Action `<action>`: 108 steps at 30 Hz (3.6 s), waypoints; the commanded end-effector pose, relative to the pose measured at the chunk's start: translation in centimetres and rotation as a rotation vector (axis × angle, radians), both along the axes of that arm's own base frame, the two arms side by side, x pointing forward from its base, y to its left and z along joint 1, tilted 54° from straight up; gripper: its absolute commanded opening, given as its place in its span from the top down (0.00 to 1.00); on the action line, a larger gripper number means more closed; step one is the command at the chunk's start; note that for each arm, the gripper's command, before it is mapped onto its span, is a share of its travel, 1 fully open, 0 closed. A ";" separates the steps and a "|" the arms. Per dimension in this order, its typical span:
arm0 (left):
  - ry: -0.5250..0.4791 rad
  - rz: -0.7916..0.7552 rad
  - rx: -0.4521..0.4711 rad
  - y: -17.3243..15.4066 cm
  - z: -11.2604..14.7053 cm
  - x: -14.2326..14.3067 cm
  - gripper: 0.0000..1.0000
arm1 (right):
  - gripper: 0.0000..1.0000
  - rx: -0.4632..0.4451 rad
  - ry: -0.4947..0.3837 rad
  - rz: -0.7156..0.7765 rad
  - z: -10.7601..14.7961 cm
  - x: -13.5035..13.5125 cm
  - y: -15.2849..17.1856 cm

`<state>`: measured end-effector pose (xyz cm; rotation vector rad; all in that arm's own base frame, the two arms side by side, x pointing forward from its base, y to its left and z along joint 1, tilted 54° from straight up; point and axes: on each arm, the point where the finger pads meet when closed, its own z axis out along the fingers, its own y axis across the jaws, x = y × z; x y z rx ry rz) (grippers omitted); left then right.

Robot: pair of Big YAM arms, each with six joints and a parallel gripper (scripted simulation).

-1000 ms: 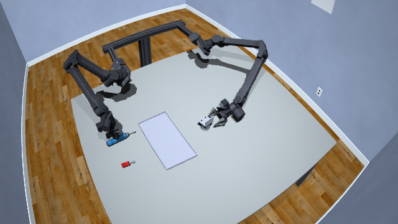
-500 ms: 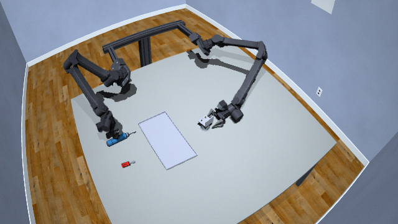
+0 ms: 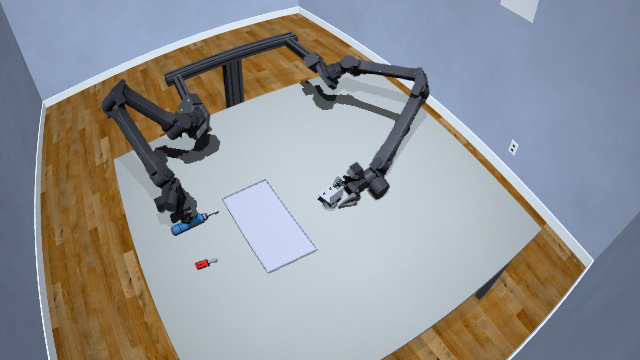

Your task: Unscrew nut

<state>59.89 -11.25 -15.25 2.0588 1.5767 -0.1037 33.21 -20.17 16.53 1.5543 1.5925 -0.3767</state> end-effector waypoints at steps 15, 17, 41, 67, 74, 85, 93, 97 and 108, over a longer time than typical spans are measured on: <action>-0.001 -0.008 -0.003 -1.9 -1.7 0.5 0.14 | 0.35 -0.018 -0.061 -0.011 2.1 0.6 -0.5; -0.001 -0.003 -0.002 -1.7 -1.9 0.6 0.14 | 0.35 -0.018 -0.061 -0.011 2.1 0.6 -0.5; -0.010 -0.009 -0.004 -2.2 -1.3 0.7 0.14 | 0.35 -0.018 -0.061 -0.011 2.1 0.6 -0.5; -0.004 -0.005 -0.002 -1.5 -1.3 0.6 0.14 | 0.35 -0.018 -0.061 -0.011 2.1 0.6 -0.5; -0.004 -0.005 -0.002 -1.5 -1.3 0.6 0.14 | 0.35 -0.018 -0.061 -0.011 2.1 0.6 -0.5; -0.004 -0.005 -0.002 -1.5 -1.3 0.6 0.26 | 0.35 -0.018 -0.061 -0.011 2.1 0.6 -0.5; -0.004 -0.005 -0.002 -1.5 -1.3 0.6 0.37 | 0.35 -0.018 -0.061 -0.011 2.1 0.6 -0.5; -0.004 -0.005 -0.002 -1.5 -1.3 0.6 0.37 | 0.35 -0.018 -0.061 -0.011 2.1 0.6 -0.5; -0.004 -0.005 -0.002 -1.5 -1.3 0.6 0.37 | 0.35 -0.018 -0.061 -0.011 2.1 0.6 -0.5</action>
